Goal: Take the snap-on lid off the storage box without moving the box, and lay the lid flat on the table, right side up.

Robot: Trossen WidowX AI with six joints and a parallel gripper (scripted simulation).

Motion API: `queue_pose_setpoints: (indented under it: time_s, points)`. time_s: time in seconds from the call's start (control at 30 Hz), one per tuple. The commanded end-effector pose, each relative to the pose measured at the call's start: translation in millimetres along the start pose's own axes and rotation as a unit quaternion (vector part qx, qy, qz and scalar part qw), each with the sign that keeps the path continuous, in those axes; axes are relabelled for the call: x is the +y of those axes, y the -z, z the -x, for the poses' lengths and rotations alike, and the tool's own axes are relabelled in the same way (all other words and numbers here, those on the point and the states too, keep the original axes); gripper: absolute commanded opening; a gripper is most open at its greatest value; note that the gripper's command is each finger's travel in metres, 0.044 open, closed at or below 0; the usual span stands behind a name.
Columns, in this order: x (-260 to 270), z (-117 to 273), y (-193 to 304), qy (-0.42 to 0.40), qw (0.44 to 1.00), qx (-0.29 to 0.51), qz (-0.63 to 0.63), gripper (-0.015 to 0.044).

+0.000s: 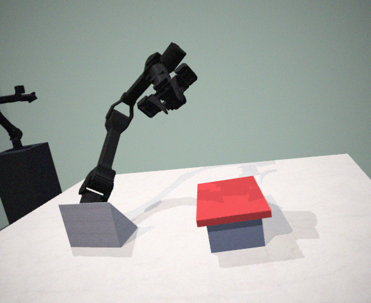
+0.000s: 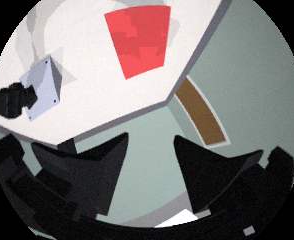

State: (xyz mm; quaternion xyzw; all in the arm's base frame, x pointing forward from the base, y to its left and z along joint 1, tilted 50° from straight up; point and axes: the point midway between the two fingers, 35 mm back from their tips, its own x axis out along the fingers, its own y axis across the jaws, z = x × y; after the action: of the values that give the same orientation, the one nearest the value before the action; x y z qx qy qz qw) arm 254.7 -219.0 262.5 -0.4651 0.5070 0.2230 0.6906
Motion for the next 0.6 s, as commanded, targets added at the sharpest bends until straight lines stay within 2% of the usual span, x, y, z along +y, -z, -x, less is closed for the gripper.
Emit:
queue_pose_setpoints:
  time_s: [0.0, 0.1, 0.37, 0.43, 0.5, 0.57]
  points:
    - [15, -67, -9, -0.053, 0.903, -0.131, -0.406, 0.0235]
    - [19, -75, -10, -0.068, 0.87, -0.148, -0.465, 0.0235]
    - [36, -104, -18, -0.149, 0.692, -0.205, -0.676, 0.0235]
    - [38, -107, -19, -0.16, 0.665, -0.21, -0.698, 0.0235]
    - [45, -115, -22, -0.194, 0.59, -0.222, -0.752, 0.0235]
    - [50, -119, -24, -0.216, 0.541, -0.229, -0.78, 0.0235]
